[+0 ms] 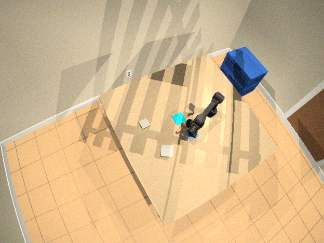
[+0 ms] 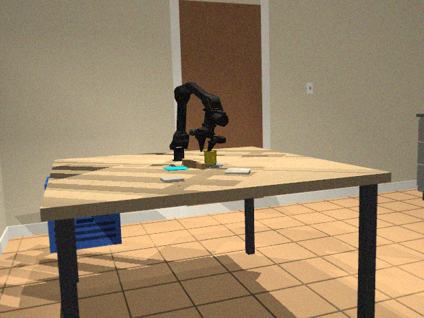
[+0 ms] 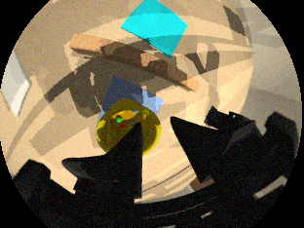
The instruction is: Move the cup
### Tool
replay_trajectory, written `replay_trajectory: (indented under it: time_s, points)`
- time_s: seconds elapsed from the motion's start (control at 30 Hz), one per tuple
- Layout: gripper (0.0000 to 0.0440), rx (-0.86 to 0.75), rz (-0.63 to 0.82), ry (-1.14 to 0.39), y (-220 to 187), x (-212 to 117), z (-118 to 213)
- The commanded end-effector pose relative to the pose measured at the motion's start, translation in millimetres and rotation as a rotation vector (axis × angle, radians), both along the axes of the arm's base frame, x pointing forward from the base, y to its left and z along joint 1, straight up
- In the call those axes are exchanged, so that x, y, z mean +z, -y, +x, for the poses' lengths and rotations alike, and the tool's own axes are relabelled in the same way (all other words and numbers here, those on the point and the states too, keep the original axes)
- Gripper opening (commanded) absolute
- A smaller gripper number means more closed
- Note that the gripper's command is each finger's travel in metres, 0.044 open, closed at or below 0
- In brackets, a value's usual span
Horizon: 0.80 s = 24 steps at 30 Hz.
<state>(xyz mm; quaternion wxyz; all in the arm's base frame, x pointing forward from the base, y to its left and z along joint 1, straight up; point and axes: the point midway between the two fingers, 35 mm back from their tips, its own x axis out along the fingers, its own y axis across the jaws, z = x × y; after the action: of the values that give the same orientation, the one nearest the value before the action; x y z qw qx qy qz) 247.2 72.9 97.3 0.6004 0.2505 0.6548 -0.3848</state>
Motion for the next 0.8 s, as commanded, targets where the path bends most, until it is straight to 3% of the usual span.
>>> replay_trajectory:
  time_s: [0.0, 0.2, 0.47, 0.77]
  points:
    - [0.0183, 0.007, -0.011, -0.011, 1, -14, -1]
    - [0.0178, 0.034, -0.007, -0.019, 0, -32, -3]
    - [0.0002, 0.074, -0.006, 0.000, 4, -38, -2]
    - [0.0000, 0.052, 0.003, 0.031, 6, -26, 0]
